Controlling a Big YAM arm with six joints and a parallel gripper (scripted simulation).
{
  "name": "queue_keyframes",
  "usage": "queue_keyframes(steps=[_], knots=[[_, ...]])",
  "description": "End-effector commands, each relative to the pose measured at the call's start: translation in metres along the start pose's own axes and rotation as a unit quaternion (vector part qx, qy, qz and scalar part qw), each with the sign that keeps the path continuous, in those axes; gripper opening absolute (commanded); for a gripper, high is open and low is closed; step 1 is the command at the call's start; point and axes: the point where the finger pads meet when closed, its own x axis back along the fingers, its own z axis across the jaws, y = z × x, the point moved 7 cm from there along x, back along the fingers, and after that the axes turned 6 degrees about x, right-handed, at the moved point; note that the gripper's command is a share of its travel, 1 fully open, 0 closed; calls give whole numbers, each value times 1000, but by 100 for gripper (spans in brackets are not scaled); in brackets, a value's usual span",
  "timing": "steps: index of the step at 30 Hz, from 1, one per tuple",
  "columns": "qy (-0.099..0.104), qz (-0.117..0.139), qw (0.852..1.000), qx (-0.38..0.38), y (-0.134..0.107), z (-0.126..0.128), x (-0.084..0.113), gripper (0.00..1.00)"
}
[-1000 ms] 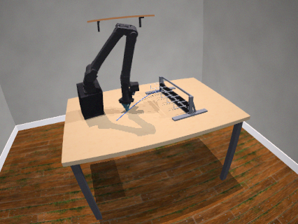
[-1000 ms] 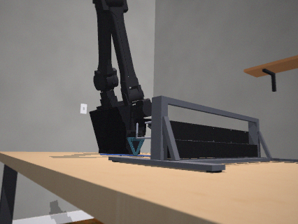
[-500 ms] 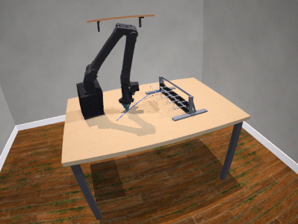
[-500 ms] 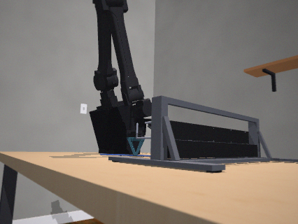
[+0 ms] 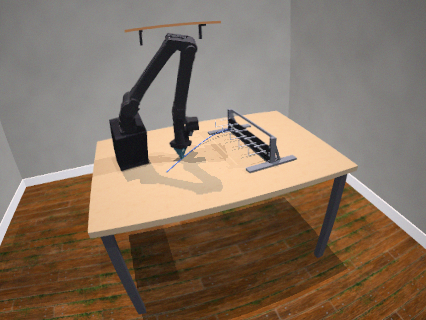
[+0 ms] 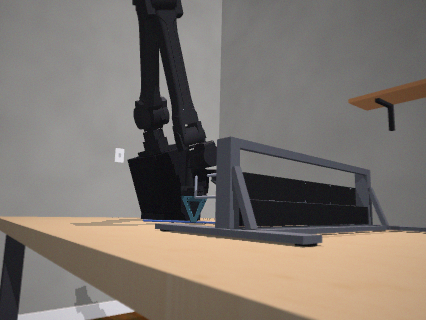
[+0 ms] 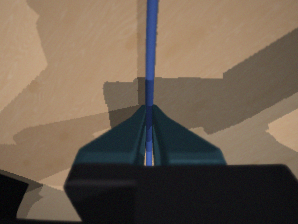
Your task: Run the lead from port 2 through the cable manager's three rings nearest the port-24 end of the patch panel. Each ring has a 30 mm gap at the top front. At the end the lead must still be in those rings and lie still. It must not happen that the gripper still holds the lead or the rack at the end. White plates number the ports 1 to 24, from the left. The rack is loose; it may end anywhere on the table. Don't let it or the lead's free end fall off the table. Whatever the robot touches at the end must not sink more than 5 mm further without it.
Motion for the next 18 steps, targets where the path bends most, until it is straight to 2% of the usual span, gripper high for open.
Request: queue_keyframes(steps=[1,18], knots=[[-1,-3,1000,-4,-2,-4,-2,0],[-2,-4,1000,-7,-2,-6,2,0]])
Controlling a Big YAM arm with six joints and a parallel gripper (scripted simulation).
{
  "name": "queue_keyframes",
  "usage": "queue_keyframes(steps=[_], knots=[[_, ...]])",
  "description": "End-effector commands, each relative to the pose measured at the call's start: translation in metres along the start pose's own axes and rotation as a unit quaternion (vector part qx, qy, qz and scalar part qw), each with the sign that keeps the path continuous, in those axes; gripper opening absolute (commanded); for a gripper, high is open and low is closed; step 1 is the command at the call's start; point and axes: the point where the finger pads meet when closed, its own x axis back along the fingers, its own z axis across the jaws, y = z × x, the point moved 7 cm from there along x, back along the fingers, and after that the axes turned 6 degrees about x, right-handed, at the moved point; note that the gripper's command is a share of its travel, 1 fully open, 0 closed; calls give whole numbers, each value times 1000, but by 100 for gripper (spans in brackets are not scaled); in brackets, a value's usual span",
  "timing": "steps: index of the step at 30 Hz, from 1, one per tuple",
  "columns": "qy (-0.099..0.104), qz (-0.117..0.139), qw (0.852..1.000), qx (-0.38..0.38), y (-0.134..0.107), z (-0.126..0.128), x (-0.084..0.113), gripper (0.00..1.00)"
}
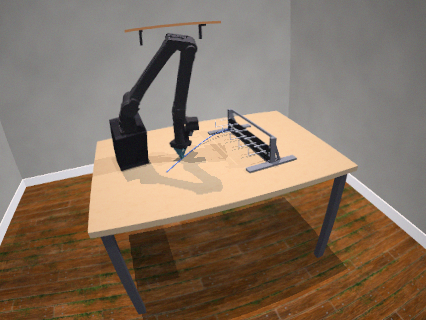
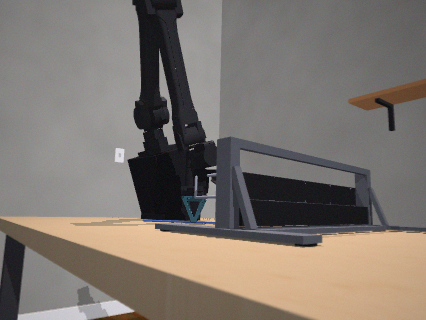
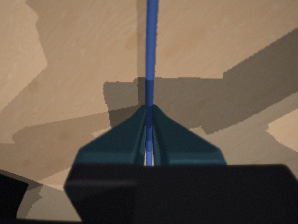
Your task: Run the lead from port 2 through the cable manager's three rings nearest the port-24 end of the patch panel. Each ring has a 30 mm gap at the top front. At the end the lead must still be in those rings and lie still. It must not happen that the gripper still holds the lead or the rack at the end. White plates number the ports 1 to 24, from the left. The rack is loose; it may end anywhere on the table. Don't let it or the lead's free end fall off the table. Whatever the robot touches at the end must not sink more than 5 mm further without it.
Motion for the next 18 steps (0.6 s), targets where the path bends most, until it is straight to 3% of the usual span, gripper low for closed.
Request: queue_keyframes(steps=[1,13,18], knots=[[-3,-4,1000,-8,-2,-6,4,0],[2,-2,1000,2,3,1,9,0],[-3,-5,1000,0,2,0,19,0]])
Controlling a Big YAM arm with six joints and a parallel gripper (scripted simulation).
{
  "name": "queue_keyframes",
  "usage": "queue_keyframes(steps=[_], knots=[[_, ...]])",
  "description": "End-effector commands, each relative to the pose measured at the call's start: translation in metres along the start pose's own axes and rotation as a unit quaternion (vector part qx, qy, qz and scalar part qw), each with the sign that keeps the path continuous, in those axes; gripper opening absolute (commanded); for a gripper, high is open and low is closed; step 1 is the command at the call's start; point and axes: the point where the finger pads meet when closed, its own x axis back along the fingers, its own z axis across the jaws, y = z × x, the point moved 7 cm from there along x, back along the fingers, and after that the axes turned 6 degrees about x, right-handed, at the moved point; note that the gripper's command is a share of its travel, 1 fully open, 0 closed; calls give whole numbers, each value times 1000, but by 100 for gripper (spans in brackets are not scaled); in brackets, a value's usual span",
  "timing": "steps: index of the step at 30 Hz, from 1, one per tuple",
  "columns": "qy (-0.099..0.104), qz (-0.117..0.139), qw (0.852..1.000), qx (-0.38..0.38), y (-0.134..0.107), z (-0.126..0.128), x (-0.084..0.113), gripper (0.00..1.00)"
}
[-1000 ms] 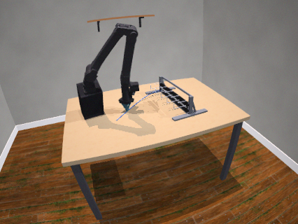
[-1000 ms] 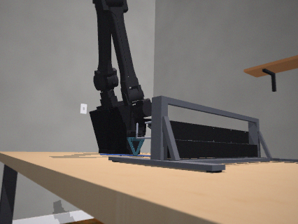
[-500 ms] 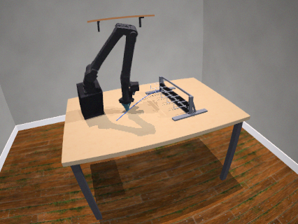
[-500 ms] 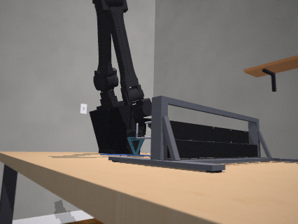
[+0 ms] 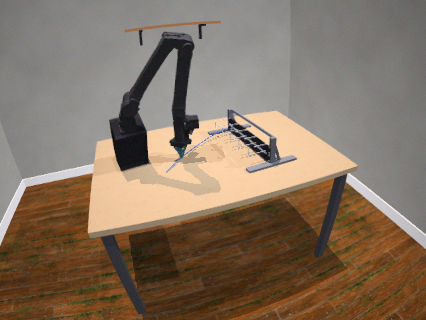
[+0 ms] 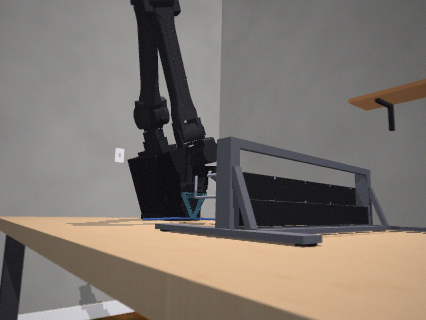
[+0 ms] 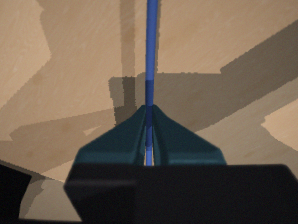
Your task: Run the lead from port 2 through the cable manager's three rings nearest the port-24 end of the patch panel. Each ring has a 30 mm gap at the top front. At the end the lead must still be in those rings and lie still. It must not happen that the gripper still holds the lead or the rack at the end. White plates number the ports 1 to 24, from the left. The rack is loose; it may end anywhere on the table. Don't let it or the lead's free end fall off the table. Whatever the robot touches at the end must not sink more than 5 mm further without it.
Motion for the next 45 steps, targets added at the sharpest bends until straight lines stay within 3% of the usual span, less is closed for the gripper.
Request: queue_keyframes(steps=[1,26,41,45], knots=[[-4,-5,1000,3,4,2,10,0],[-6,-6,1000,2,5,0,33,0],[-4,-4,1000,5,6,1,33,0],[-10,-8,1000,12,8,-9,36,0]])
